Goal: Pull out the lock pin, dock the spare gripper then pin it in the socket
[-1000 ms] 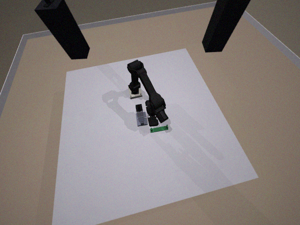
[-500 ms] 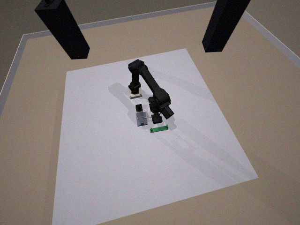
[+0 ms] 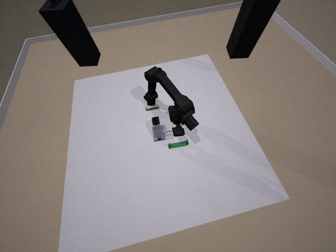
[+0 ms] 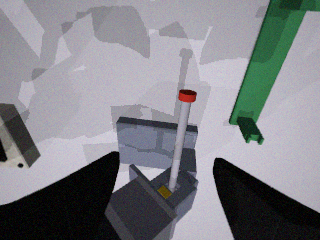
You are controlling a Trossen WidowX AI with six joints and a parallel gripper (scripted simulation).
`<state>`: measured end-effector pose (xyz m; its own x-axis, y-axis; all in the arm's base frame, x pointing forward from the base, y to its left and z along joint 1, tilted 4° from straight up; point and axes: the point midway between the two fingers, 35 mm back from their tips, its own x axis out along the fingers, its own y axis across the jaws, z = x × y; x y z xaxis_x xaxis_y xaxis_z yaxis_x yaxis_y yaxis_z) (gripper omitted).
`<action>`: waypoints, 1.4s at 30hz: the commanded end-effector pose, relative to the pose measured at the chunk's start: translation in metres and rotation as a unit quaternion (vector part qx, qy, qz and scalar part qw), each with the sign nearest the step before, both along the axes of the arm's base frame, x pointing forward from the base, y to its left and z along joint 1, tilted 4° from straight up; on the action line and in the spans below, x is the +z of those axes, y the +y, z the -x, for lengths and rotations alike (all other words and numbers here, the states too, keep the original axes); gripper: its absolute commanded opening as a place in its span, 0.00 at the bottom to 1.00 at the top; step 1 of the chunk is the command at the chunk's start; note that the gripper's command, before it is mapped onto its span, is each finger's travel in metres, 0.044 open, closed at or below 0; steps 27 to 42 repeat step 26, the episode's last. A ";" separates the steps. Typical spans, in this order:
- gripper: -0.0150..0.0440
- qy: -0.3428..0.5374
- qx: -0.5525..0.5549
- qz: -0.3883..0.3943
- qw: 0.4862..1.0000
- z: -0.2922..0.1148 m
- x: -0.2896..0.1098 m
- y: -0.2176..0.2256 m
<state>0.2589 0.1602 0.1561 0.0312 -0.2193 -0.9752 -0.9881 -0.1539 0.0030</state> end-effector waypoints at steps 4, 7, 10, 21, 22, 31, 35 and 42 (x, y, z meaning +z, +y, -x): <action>0.99 0.000 0.001 0.000 1.000 0.000 0.000 0.000; 1.00 0.000 0.001 0.000 1.000 0.000 0.000 0.000; 1.00 0.000 0.001 0.000 1.000 0.000 0.000 0.000; 1.00 0.000 0.001 0.000 1.000 0.000 0.000 0.000; 1.00 0.000 0.001 0.000 1.000 0.000 0.000 0.000; 1.00 0.000 0.001 0.000 1.000 0.000 0.000 0.000; 1.00 0.000 0.001 0.000 1.000 0.000 0.000 0.000; 1.00 0.000 0.001 0.000 1.000 0.000 0.000 0.000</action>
